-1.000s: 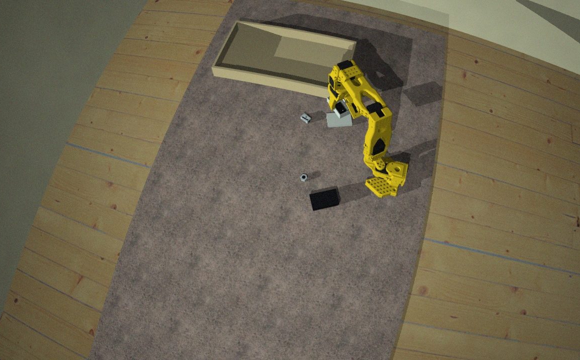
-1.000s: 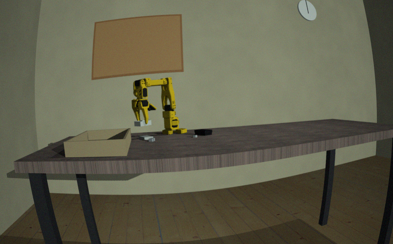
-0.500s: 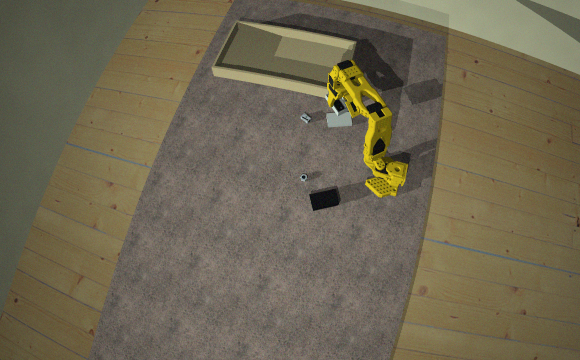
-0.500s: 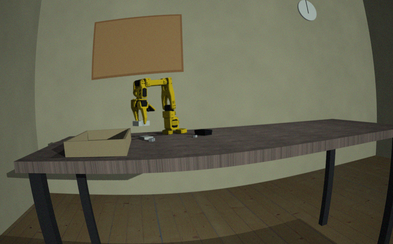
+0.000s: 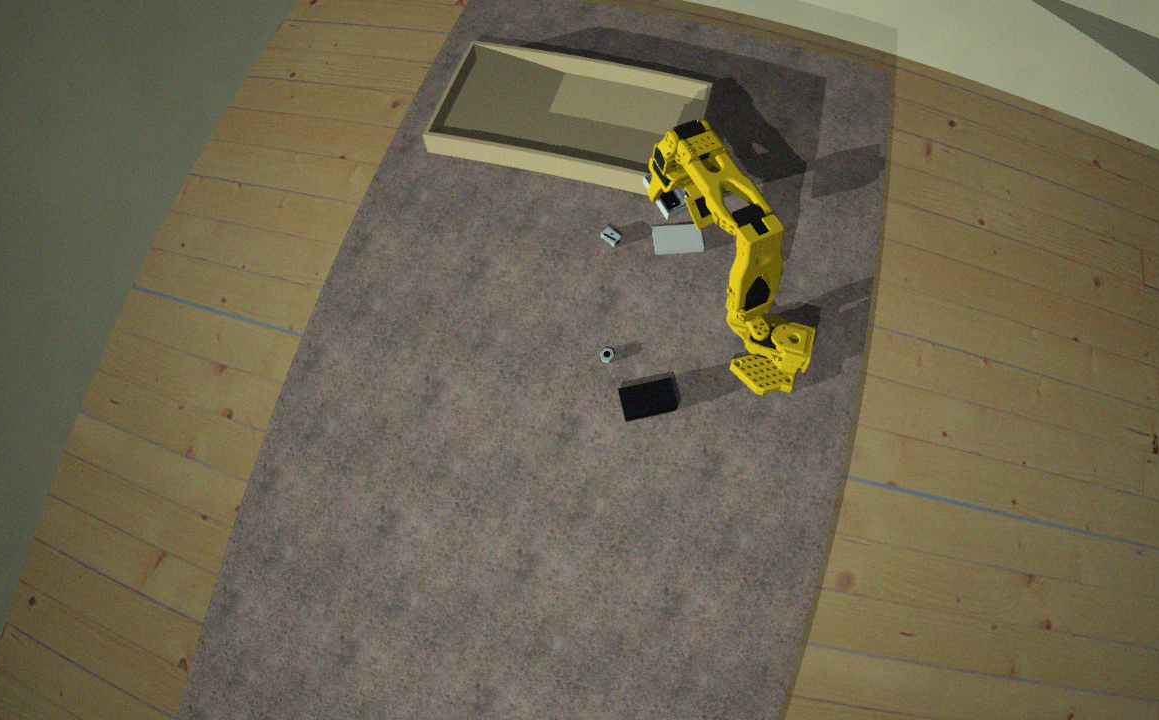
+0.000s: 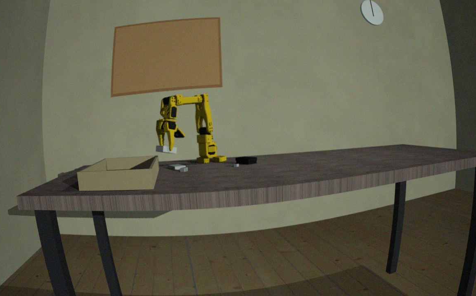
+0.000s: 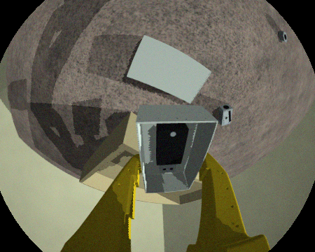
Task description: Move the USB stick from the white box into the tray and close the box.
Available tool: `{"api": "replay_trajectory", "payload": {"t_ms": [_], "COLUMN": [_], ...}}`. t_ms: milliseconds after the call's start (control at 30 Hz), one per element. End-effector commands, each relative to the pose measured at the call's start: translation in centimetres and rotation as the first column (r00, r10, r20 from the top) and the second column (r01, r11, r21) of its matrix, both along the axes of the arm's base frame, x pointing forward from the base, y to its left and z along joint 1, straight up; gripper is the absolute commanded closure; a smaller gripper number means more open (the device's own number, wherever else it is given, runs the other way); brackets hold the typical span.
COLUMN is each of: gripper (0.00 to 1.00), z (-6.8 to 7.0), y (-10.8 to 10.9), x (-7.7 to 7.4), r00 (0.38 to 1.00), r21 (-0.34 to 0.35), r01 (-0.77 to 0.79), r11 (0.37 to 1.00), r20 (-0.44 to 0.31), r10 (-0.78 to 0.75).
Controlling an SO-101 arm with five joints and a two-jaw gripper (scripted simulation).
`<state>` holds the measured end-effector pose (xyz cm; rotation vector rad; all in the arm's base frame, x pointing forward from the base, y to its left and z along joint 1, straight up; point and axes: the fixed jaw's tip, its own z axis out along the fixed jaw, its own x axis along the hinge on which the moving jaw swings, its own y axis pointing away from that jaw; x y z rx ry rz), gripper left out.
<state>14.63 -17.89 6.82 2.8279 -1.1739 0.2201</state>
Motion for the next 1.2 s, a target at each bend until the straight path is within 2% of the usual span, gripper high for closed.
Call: {"api": "replay_trajectory", "payload": {"t_ms": [0,467,533,1033,1167], "gripper": [0.79,0.79,0.79,0.79,0.79], "z": [0.9,2.0,2.0,4.2,4.6], "y": [-1.0,-3.3,-3.3,-5.9,-6.2], "x": [0.6,2.6,2.6,4.8,5.1], "r00": [0.999,0.983,0.983,0.940,0.932], "r21": [-0.061,-0.212,-0.212,-0.388,-0.411], "r01": [0.000,0.018,0.018,0.068,0.078], "r11": [0.998,0.977,0.977,0.919,0.908], "r20": [0.051,0.182,0.182,0.334,0.353], "r10": [0.003,0.021,0.021,0.071,0.080]}}
